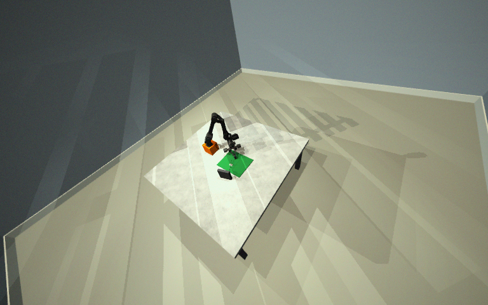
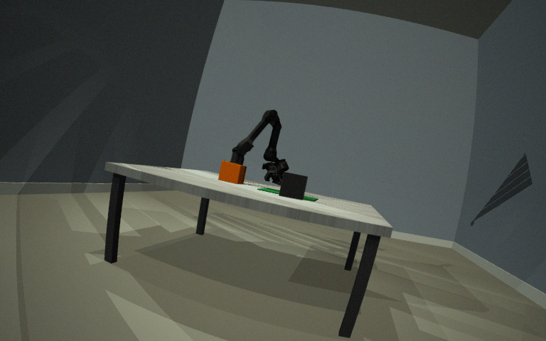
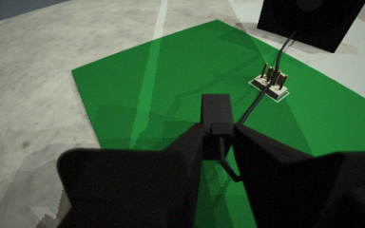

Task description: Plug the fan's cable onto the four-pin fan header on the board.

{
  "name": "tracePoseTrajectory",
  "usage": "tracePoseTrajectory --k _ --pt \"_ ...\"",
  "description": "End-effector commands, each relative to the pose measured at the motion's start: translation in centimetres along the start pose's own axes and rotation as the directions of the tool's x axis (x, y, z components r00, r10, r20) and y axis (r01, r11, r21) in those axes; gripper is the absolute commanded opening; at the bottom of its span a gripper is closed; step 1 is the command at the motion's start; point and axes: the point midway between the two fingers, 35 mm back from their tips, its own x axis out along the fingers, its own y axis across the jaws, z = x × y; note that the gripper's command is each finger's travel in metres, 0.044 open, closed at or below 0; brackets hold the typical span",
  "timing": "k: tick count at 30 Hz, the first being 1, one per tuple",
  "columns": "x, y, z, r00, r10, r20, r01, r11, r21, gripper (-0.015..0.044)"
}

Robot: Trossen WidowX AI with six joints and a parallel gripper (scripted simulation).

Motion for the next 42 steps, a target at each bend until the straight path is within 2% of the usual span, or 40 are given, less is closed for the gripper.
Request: tracePoseTrajectory --k 1,5,10,11,36,42 --pt "0.0 0.0 0.0 1.0 -0.001 0.0 0.001 1.0 -0.001 0.0" --pt "0.0 0.0 0.0 1.0 -0.001 0.0 0.001 1.0 -0.001 0.0" --pt "0.0 0.0 0.0 1.0 0.0 0.0 0.0 1.0 0.0 0.0131" --pt "0.0 0.0 0.0 1.0 0.0 0.0 0.0 1.0 0.0 0.014" --pt "0.0 0.0 0.0 1.0 0.0 -0.001 0.0 1.0 0.0 0.014" --pt "-1.3 0.3 -0.4 1.0 0.0 -0.018 0.0 1.0 0.002 0.014"
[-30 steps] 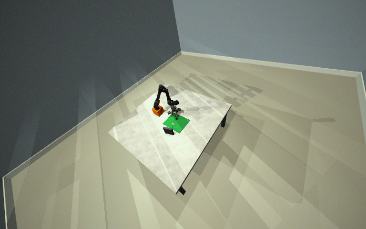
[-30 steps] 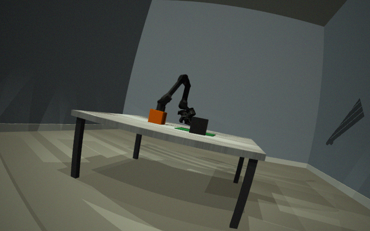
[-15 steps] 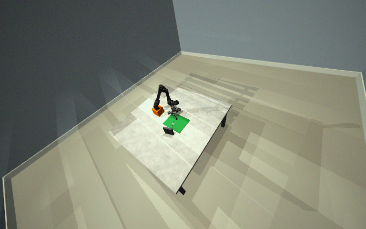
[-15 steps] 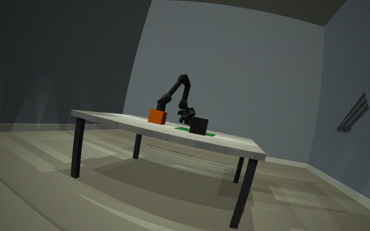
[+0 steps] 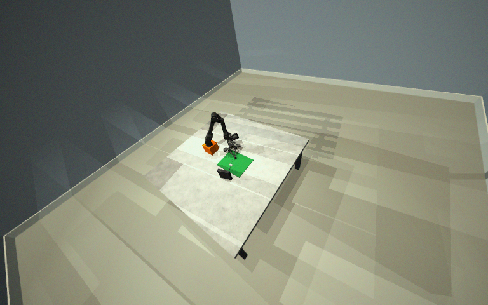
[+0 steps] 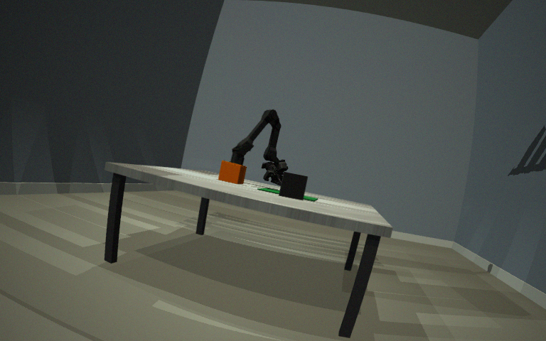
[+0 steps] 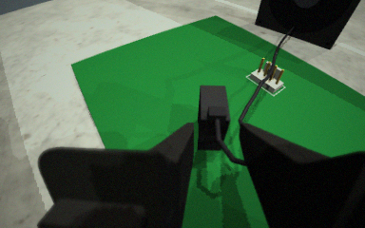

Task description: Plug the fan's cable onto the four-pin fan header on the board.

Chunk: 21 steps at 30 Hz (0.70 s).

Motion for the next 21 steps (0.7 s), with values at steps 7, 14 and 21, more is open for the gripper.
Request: tracePoseTrajectory --k 7,14,21 --pt "-2.4 0.7 -0.4 1.0 0.005 -0.02 -0.005 1.0 0.011 0.014" --pt "-4.2 0.7 -0.5 1.0 0.003 -0.026 -0.003 1.0 0.011 0.014" --pt "-6.1 0.6 -0.2 1.0 0.001 -0.024 -0.001 1.0 0.01 0.014"
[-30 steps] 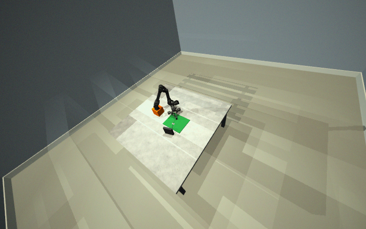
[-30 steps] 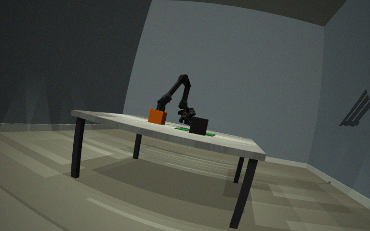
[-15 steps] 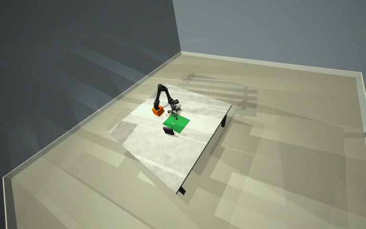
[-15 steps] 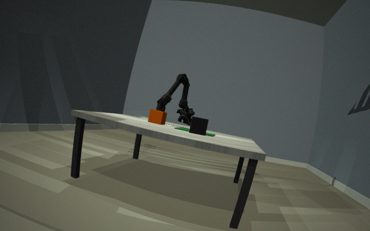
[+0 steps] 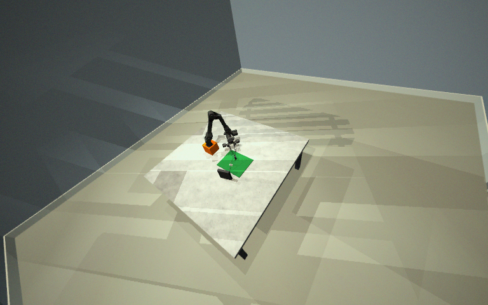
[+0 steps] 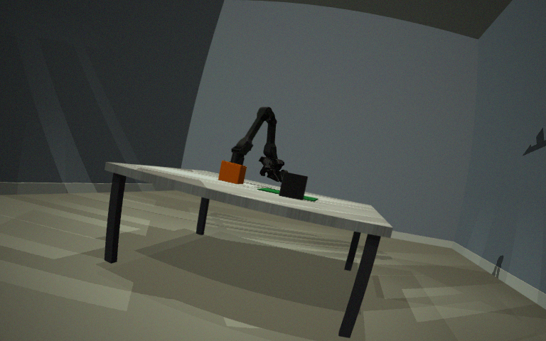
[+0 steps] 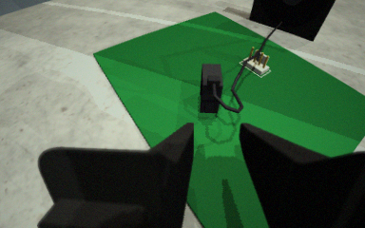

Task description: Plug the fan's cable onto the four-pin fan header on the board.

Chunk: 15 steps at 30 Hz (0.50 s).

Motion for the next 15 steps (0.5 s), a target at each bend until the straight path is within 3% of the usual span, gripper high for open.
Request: tracePoseTrajectory --k 1,15 --pt "-1.2 0.1 0.3 1.0 0.004 0.009 -0.004 1.0 0.009 0.014" --pt "-5.1 -0.5 1.6 0.999 0.008 0.038 -0.008 1.0 0.009 0.014"
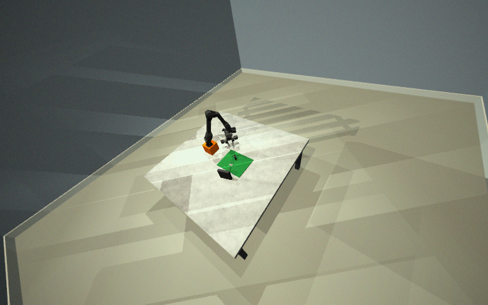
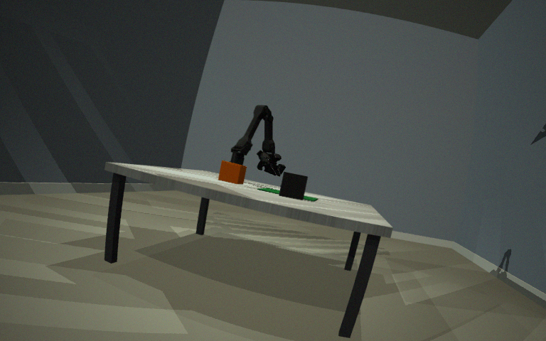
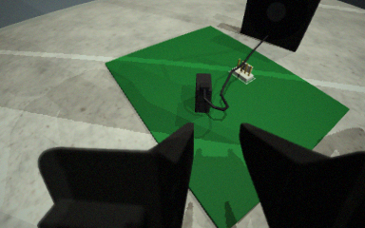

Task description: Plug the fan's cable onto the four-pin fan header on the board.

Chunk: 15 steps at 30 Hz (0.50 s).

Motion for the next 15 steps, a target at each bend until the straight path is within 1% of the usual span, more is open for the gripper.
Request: tracePoseTrajectory --k 1,4,12,13,15 --pt "-0.9 0.1 0.5 1.0 0.007 0.013 -0.007 1.0 0.009 0.014" --pt "-0.6 -0.1 0.6 0.999 -0.023 -0.023 0.023 1.0 -0.001 0.0219" --pt "0.5 -0.8 0.8 0.963 -0.152 -0.225 0.141 0.988 -0.064 0.0429" --pt "0.6 -0.8 0.9 0.954 -0.163 -0.25 0.15 0.986 -0.071 0.044" --pt "0.7 -0.9 1.0 0.936 -0.183 -0.301 0.165 0.983 -0.086 0.044"
